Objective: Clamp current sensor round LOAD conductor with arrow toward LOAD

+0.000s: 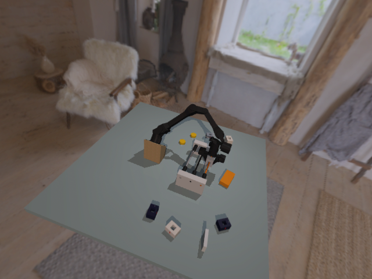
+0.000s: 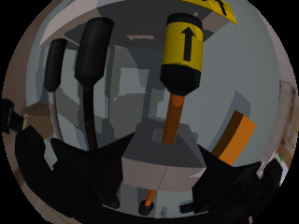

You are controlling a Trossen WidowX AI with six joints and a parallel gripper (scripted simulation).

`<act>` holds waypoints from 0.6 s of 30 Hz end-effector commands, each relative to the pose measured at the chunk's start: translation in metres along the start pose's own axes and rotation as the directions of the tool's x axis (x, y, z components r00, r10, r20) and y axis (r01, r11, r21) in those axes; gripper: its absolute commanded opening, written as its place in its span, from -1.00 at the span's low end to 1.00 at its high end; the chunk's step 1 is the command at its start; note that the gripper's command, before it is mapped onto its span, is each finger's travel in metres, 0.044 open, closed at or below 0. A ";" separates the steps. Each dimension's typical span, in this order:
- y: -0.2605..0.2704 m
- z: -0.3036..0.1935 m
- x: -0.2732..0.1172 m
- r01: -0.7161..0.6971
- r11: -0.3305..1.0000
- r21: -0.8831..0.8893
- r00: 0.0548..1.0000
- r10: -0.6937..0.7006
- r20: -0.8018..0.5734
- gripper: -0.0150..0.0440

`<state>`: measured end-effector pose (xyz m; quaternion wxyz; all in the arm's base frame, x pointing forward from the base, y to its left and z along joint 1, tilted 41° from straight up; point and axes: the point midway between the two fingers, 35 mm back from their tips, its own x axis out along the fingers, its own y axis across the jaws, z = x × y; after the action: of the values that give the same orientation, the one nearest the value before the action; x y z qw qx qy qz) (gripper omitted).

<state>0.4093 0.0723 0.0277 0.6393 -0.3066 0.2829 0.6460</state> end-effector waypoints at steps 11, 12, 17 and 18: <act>0.000 0.000 -0.001 0.001 1.000 0.001 1.000 -0.001 0.000 -0.49; 0.000 0.000 -0.001 0.001 1.000 0.001 1.000 -0.001 0.000 -0.49; 0.000 0.000 -0.001 0.001 1.000 0.001 1.000 -0.001 0.000 -0.49; 0.000 0.000 -0.001 0.001 1.000 0.001 1.000 -0.001 0.000 -0.49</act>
<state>0.4090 0.0715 0.0285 0.6395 -0.3062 0.2833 0.6458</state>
